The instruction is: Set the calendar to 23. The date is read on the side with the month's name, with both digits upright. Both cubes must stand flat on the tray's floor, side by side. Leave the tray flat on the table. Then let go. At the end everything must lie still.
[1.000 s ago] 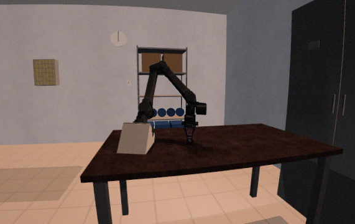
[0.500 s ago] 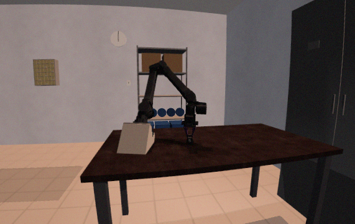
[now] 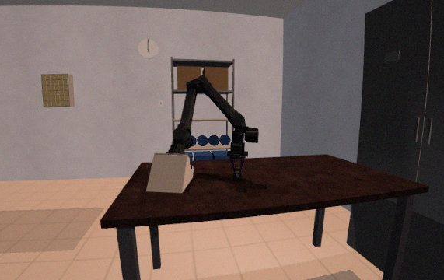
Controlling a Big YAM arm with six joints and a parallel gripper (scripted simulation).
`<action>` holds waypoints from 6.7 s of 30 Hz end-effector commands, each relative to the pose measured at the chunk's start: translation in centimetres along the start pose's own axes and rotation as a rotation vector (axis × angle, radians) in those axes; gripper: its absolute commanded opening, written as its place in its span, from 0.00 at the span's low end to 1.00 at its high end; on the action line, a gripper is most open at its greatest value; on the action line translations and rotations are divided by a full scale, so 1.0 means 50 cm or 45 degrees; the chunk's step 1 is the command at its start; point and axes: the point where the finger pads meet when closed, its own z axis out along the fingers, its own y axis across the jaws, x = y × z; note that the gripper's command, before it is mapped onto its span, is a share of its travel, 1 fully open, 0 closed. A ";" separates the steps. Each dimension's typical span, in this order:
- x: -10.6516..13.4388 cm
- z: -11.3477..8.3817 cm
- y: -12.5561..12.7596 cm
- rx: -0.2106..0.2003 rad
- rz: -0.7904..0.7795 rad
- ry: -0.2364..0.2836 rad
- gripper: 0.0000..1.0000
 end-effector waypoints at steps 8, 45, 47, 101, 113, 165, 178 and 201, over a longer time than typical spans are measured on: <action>0.005 -0.076 0.045 -0.075 -0.040 -0.017 0.26; 0.017 -0.196 0.027 -0.050 -0.172 -0.023 0.26; 0.015 -0.199 0.028 -0.057 -0.198 -0.024 0.26; 0.096 -0.203 0.053 -0.052 -1.824 -0.071 0.26; 0.107 -0.205 0.054 -0.050 -2.151 -0.084 0.26; 0.166 -0.202 0.049 -0.015 -3.578 -0.121 0.26; 0.188 -0.196 0.044 -0.002 -3.977 -0.117 0.26; 0.206 -0.199 0.042 0.021 -4.538 -0.150 0.26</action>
